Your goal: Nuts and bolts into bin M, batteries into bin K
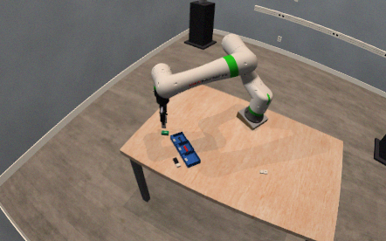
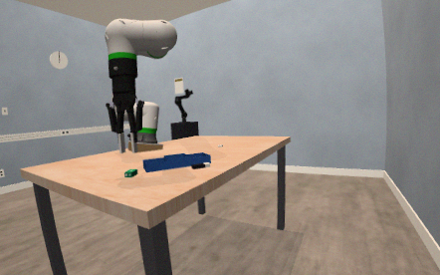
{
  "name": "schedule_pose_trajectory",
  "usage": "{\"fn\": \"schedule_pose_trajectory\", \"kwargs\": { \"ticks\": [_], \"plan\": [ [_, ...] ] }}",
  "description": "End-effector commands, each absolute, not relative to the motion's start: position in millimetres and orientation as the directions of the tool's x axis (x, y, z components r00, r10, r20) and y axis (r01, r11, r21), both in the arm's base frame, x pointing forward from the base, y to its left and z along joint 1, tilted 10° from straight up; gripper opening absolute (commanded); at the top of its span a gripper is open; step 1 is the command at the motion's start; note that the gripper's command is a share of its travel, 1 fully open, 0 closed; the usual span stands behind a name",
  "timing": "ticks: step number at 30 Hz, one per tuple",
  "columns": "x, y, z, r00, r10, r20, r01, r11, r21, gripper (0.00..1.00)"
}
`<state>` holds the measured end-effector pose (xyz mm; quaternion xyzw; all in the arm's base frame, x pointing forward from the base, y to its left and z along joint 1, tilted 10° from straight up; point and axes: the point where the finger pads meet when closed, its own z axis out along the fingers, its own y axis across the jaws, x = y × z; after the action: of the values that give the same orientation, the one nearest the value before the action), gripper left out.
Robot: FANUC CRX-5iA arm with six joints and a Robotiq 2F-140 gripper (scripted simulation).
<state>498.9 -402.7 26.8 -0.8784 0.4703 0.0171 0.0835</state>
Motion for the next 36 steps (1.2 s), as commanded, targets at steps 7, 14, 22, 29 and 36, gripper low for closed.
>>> {"fn": "schedule_pose_trajectory", "kwargs": {
  "ticks": [7,14,22,29,36],
  "plan": [
    [499.0,-402.9,27.1,0.557,-0.823,-0.108,-0.829,-0.544,-0.131,0.33],
    [499.0,-402.9,27.1,0.557,-0.823,-0.108,-0.829,-0.544,-0.131,0.33],
    [499.6,-400.9,15.2,0.557,-0.823,-0.108,-0.829,-0.544,-0.131,0.33],
    [501.0,-396.4,-12.4,0.557,-0.823,-0.108,-0.829,-0.544,-0.131,0.33],
    [502.0,-393.2,-32.1,0.557,-0.823,-0.108,-0.829,-0.544,-0.131,0.33]
  ]
}}
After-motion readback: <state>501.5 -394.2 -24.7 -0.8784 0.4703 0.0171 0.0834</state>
